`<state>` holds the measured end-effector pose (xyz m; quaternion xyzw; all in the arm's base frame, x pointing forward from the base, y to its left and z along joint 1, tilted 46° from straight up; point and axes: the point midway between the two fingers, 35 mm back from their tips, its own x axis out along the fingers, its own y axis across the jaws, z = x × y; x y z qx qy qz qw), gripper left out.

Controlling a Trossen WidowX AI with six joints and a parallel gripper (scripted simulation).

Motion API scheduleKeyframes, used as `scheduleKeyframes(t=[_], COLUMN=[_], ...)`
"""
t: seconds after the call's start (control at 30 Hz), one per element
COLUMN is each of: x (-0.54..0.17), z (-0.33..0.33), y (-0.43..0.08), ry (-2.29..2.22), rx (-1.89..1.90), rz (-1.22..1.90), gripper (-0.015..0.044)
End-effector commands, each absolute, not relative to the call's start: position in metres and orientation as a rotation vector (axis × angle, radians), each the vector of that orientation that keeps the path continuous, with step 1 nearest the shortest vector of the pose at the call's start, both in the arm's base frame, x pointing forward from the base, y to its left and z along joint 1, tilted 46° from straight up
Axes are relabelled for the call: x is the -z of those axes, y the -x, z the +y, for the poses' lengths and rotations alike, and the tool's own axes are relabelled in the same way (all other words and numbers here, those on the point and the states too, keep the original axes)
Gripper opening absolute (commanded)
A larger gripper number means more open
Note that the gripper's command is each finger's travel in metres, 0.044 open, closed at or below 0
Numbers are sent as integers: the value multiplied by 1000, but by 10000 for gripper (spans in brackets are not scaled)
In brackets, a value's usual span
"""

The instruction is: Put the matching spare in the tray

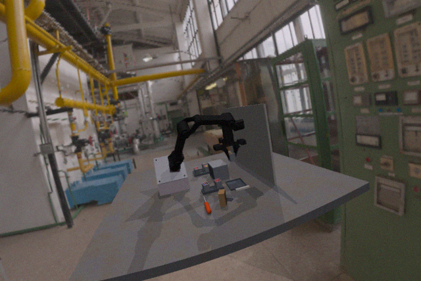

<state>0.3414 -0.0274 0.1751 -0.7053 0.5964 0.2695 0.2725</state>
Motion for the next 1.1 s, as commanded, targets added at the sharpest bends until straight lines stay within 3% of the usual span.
scheduleKeyframes(t=[0.0,1.07], x=[-171,-147], z=[-31,-52], y=[-342,-352], ry=[1903,1899], rx=[-729,-733], rz=[1610,1607], gripper=[0,0])
